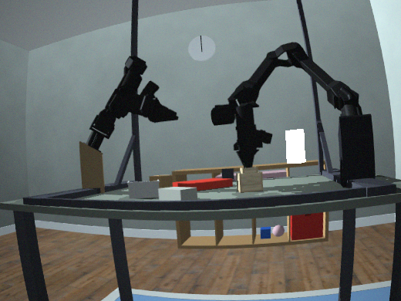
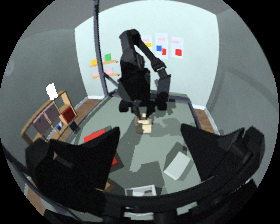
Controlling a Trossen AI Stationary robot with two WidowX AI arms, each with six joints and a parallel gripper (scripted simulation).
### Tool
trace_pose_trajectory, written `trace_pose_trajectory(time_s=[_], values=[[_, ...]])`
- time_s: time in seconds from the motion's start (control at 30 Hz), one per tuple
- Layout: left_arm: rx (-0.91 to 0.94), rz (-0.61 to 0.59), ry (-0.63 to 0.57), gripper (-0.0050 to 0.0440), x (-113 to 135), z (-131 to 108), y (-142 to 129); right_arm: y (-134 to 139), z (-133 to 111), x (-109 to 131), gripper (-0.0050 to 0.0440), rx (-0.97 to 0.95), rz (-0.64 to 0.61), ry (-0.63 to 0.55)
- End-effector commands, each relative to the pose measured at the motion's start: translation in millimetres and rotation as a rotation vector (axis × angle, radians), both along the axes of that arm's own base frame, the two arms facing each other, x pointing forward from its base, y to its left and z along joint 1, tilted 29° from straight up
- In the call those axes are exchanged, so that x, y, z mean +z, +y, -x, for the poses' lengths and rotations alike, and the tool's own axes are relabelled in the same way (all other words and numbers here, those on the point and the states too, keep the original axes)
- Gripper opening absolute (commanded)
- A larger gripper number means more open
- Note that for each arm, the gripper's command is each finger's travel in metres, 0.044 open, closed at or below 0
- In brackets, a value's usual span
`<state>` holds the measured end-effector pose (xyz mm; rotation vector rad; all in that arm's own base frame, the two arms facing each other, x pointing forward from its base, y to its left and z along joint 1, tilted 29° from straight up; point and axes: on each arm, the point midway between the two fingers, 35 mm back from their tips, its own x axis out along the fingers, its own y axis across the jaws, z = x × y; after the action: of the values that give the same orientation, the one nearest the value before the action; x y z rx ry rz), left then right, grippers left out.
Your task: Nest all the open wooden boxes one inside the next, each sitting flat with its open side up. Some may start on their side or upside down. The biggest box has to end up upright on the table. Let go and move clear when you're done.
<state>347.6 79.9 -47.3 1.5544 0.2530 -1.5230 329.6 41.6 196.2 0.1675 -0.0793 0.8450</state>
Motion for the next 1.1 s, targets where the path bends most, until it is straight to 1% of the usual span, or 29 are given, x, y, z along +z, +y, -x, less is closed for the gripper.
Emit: trace_pose_trajectory(time_s=[0.0,0.57,0.6,0.73,0.9,1.0,1.07], values=[[0.002,-0.004,-0.011,0.0192,-1,-4,-2,1,-1,6,0.0400,0.001,0.004,-0.018],[0.002,-0.002,-0.008,0.0192,-17,-6,-9,1,-1,6,0.0400,0.001,0.004,-0.018],[0.002,-0.008,-0.024,0.0192,-12,-9,-7,1,-1,6,0.0400,0.001,0.004,-0.018],[0.004,-0.005,-0.016,0.0192,-16,-9,-8,1,-1,6,0.0400,0.001,0.004,-0.018],[0.002,-0.009,-0.024,0.0192,-13,-9,-8,1,-1,6,0.0400,0.001,0.004,-0.018],[0.001,-0.010,-0.026,0.0120,-12,-11,-7,1,-1,6,0.0400,0.001,0.004,-0.018],[0.001,-0.011,-0.027,0.0107,-12,-11,-7,1,-1,6,0.0400,0.001,0.004,-0.018]])
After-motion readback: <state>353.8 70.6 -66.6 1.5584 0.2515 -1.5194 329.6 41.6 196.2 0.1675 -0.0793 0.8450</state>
